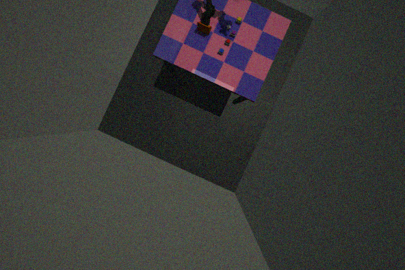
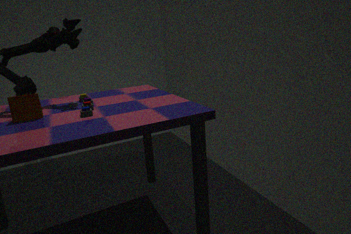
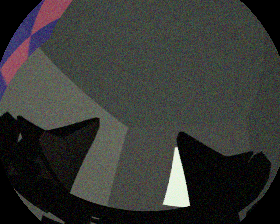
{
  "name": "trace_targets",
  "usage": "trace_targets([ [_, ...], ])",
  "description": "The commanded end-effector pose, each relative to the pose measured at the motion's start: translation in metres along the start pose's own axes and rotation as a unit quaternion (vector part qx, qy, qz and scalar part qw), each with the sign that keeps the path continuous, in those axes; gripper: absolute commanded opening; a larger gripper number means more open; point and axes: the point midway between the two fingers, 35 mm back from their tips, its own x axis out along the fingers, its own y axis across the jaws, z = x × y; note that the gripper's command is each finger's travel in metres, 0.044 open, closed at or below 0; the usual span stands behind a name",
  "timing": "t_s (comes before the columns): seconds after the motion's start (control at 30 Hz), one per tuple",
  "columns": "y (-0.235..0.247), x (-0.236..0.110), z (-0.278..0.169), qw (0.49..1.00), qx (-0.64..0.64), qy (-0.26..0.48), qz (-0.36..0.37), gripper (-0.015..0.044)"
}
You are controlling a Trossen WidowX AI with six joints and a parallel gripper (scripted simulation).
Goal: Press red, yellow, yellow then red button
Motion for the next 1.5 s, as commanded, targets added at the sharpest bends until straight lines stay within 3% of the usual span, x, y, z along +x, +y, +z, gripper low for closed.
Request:
trace_targets([
  [0.0, 0.065, 0.037, 0.021, 0.989, 0.002, -0.046, 0.141, 0.04],
  [0.17, 0.17, 0.056, 0.036, 0.925, 0.055, -0.083, 0.368, 0.04],
  [0.3, 0.242, 0.044, 0.039, 0.826, 0.134, -0.078, 0.542, 0.04],
  [0.53, 0.319, -0.005, 0.041, 0.552, 0.309, 0.007, 0.775, 0.04],
  [0.63, 0.331, -0.022, 0.043, 0.401, 0.383, 0.065, 0.83, 0.04],
  [0.7, 0.334, -0.027, 0.044, 0.333, 0.411, 0.093, 0.844, 0.04],
  [0.9, 0.334, -0.028, 0.045, 0.325, 0.414, 0.096, 0.845, 0.04],
  [1.1, 0.371, -0.054, 0.083, 0.325, 0.414, 0.095, 0.845, 0.0242],
  [1.37, 0.372, -0.056, 0.084, 0.325, 0.414, 0.095, 0.845, 0.0032],
  [1.47, 0.372, -0.056, 0.084, 0.325, 0.414, 0.095, 0.845, 0.002],
])
